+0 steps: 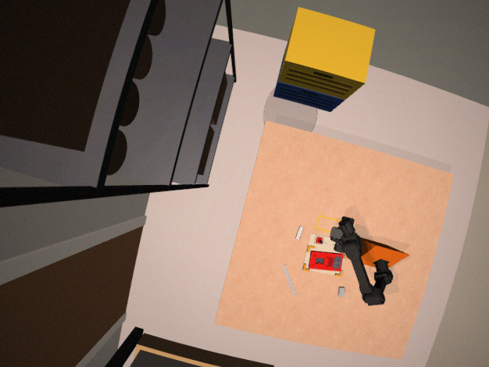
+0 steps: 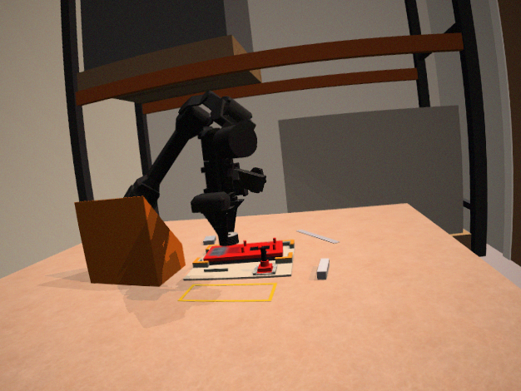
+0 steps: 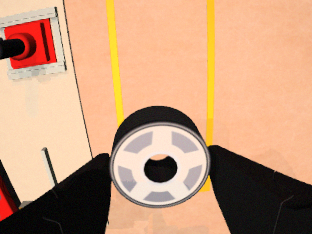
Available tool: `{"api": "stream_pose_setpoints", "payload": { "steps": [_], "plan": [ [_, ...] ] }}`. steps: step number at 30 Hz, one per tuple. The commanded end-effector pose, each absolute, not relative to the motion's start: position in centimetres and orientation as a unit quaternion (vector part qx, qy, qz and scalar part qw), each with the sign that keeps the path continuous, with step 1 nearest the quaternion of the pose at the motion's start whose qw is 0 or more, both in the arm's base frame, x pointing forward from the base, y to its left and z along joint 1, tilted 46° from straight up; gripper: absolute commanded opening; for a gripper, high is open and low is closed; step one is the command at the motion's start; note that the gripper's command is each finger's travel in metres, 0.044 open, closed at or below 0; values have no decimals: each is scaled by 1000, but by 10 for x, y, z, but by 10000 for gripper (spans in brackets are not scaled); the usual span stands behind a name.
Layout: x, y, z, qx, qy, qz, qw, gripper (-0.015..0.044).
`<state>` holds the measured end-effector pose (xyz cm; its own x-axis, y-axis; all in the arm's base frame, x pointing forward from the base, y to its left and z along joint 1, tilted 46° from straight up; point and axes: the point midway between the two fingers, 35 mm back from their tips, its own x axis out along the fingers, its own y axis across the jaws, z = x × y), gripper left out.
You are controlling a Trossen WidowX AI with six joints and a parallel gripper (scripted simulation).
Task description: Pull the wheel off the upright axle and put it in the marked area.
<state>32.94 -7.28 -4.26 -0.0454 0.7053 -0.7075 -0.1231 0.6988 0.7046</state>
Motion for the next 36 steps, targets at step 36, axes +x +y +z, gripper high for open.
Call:
{"api": "stream_pose_setpoints", "payload": {
  "steps": [36],
  "plan": [
    [314, -12, -124, 222, 652, 322, 650, 105]
  ]
}}
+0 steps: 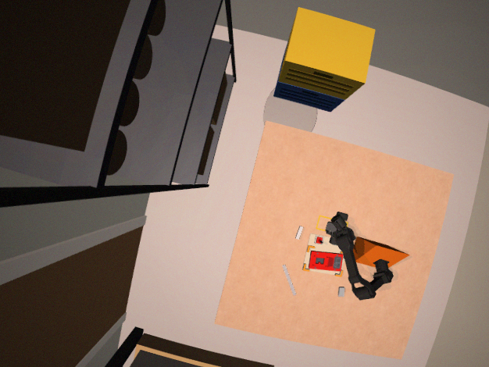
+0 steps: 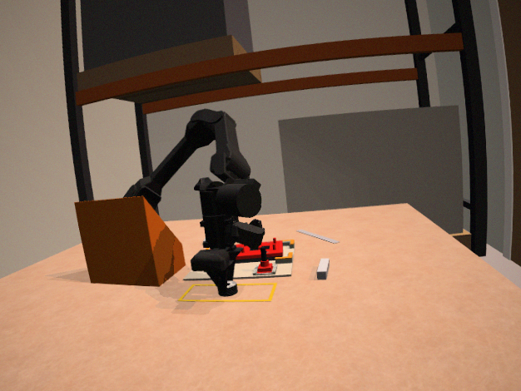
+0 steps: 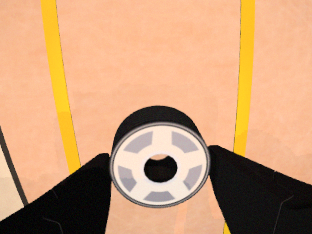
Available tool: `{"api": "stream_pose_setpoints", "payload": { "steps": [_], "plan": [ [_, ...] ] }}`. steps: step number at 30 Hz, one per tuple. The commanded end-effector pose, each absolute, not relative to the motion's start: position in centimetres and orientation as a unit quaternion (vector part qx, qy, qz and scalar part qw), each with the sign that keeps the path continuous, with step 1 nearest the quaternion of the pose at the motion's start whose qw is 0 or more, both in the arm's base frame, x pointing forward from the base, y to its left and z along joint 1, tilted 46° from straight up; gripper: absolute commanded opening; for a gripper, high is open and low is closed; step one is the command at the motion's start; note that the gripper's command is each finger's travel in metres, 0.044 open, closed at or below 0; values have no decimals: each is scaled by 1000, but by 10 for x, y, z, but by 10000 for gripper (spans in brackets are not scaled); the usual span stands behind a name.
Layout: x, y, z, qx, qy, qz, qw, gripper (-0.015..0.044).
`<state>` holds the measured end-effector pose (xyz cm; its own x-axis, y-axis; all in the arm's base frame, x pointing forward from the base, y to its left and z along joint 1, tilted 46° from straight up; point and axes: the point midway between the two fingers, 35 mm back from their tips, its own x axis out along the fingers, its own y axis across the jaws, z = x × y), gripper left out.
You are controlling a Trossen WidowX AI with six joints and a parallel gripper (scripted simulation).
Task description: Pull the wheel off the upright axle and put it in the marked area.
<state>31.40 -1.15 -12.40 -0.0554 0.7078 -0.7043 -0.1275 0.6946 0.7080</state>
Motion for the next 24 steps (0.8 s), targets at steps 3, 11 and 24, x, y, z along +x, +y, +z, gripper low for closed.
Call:
{"api": "stream_pose_setpoints", "payload": {
  "steps": [3, 11, 24],
  "plan": [
    [314, -12, -124, 222, 652, 322, 650, 184],
    [317, -34, -103, 223, 651, 320, 652, 300],
    [272, -68, -54, 225, 651, 315, 653, 440]
  ]
}}
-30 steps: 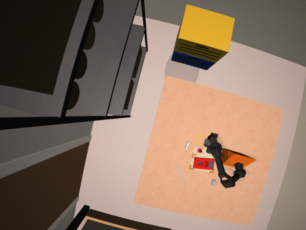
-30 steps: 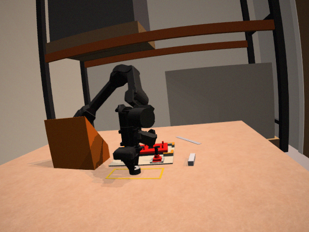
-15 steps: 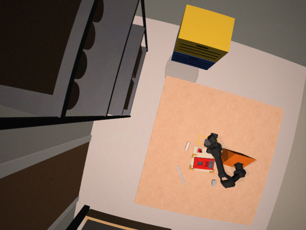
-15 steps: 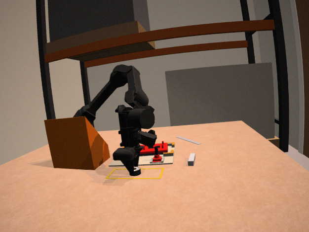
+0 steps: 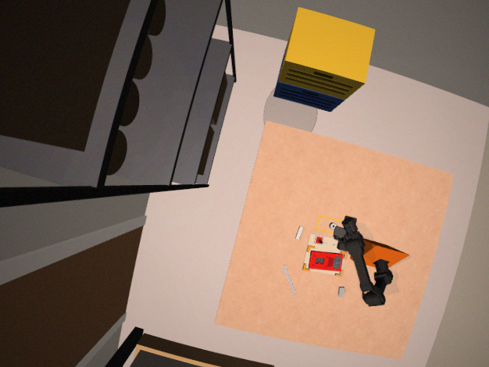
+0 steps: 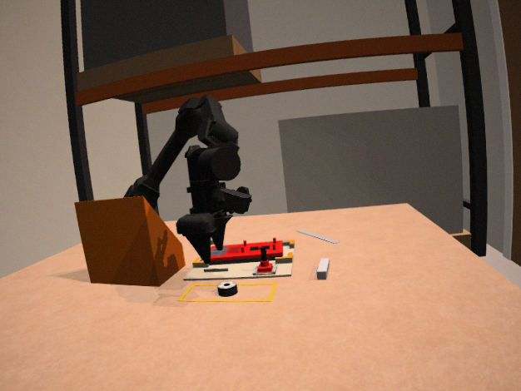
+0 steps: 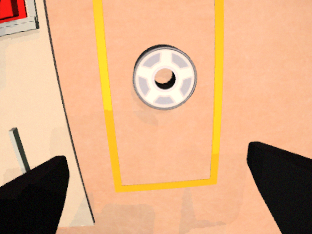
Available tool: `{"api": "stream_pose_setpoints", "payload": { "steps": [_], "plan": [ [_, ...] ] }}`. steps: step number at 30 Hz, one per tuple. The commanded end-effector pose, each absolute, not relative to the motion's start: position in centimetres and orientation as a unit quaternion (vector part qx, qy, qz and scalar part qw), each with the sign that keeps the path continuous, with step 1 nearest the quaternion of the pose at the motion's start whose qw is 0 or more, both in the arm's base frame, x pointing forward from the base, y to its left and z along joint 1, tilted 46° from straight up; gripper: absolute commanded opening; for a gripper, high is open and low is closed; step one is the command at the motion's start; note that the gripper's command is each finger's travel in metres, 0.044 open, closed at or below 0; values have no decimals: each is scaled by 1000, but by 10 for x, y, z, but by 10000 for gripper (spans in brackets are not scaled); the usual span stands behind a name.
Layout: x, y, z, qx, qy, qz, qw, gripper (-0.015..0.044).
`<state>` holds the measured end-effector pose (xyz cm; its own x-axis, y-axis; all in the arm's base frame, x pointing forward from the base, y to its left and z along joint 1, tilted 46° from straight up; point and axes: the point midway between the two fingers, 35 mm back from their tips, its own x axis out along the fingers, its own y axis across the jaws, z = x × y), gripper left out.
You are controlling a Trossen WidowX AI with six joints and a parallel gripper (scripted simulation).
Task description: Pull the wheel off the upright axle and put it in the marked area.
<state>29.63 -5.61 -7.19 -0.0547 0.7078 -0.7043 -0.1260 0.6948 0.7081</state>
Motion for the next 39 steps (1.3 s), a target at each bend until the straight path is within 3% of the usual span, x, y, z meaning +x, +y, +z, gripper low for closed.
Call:
{"api": "stream_pose_setpoints", "payload": {
  "steps": [1, 5, 39],
  "plan": [
    [260, -70, -46, 225, 651, 316, 652, 440],
    [234, -73, -30, 225, 652, 318, 651, 440],
    [234, -73, -30, 225, 652, 318, 651, 440]
  ]
}}
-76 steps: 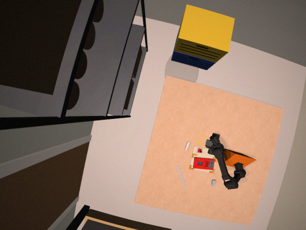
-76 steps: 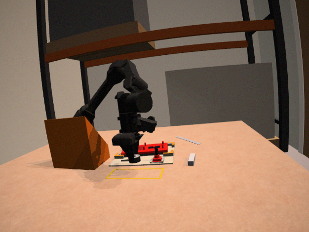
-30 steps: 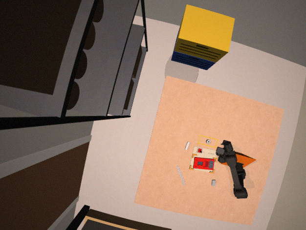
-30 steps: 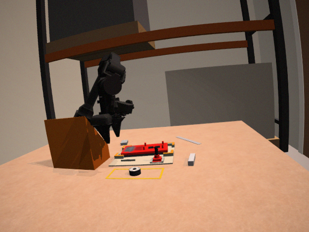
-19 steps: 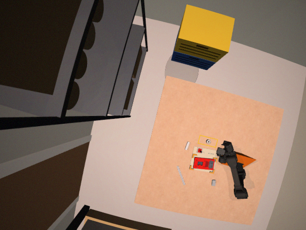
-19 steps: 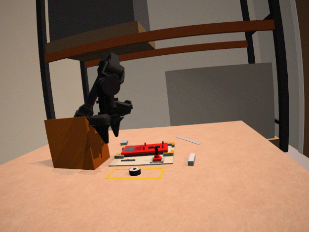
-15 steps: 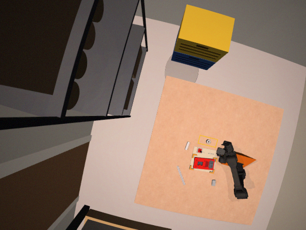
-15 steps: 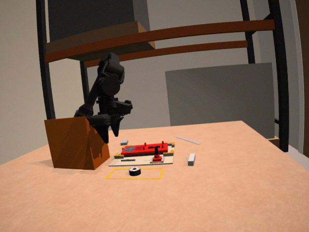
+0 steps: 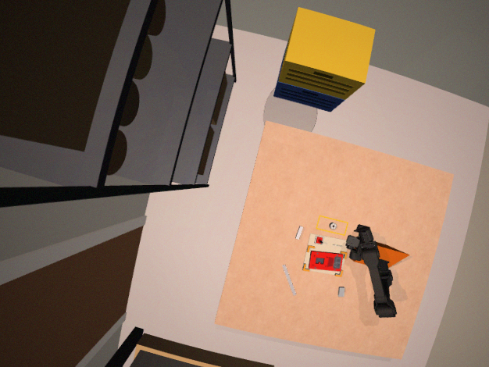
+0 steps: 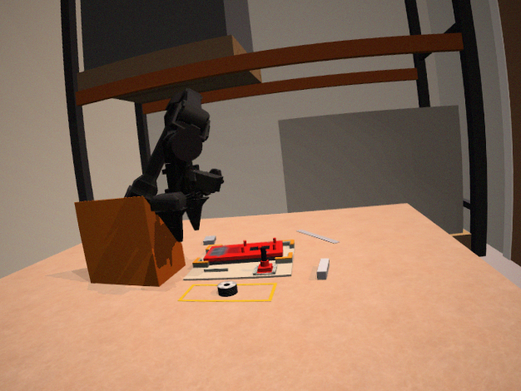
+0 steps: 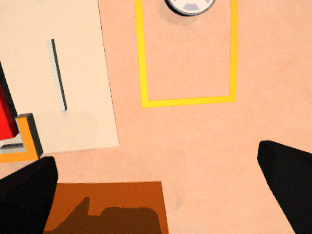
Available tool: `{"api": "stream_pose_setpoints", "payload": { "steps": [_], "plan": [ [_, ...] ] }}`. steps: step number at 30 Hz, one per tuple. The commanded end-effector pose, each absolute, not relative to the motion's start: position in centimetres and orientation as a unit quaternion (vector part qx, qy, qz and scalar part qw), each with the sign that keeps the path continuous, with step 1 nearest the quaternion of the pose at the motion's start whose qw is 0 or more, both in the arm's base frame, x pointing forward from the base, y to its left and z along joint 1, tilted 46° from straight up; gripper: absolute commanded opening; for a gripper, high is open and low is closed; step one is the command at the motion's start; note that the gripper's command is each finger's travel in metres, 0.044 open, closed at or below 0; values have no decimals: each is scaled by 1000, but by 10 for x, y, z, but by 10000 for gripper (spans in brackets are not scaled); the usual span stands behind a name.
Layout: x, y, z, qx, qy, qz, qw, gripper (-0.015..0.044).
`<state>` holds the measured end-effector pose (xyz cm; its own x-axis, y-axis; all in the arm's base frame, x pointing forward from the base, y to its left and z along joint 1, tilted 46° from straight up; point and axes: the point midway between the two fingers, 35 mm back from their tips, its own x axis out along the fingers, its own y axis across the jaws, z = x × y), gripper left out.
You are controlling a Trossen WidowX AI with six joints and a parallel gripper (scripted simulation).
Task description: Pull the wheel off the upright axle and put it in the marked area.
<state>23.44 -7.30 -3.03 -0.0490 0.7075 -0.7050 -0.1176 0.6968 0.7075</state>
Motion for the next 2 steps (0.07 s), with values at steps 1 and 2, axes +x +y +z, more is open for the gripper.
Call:
{"api": "stream_pose_setpoints", "payload": {
  "steps": [1, 2],
  "plan": [
    [234, -73, -30, 225, 652, 318, 651, 440],
    [234, -73, -30, 225, 652, 318, 651, 440]
  ]
}}
